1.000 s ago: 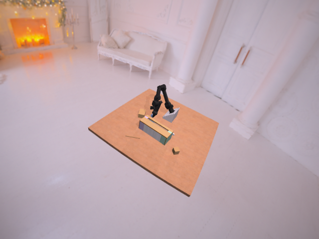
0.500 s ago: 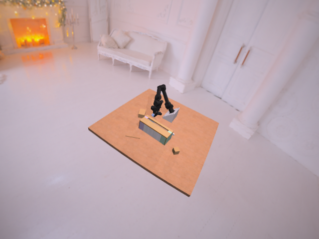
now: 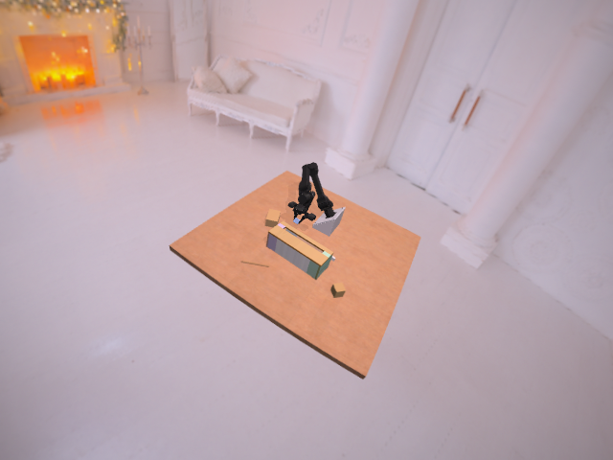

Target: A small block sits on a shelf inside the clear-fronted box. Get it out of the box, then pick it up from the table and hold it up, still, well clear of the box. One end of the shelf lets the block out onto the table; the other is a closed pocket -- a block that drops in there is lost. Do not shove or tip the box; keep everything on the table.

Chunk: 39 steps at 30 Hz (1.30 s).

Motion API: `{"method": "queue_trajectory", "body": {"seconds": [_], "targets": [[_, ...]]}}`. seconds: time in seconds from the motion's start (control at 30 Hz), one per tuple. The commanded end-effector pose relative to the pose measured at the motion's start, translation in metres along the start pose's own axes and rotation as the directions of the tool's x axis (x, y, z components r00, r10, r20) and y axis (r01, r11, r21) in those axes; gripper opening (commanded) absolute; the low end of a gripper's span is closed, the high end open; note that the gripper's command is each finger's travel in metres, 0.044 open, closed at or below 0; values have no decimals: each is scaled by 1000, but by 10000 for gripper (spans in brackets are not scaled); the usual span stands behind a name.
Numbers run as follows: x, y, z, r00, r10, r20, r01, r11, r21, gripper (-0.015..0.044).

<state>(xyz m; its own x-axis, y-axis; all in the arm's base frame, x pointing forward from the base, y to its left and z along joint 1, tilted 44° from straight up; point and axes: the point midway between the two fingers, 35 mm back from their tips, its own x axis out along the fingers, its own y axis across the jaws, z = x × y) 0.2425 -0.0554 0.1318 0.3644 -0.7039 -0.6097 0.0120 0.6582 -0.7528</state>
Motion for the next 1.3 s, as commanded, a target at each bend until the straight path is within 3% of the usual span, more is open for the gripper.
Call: {"method": "queue_trajectory", "body": {"seconds": [0.0, 0.33, 0.7, 1.0, 1.27], "targets": [[-4, -1, 1, 1000, -12, 4, 13, 984, -177, 0], [-13, 0, -1, 999, -34, 9, 34, 827, -561, 0], [-22, 0, -2, 998, -60, 20, 48, 491, -870, 0], [-29, 0, -3, 996, -83, 34, 45, 136, -990, 0], [-36, -1, -3, 993, -103, 49, 27, -197, -980, 0]]}}
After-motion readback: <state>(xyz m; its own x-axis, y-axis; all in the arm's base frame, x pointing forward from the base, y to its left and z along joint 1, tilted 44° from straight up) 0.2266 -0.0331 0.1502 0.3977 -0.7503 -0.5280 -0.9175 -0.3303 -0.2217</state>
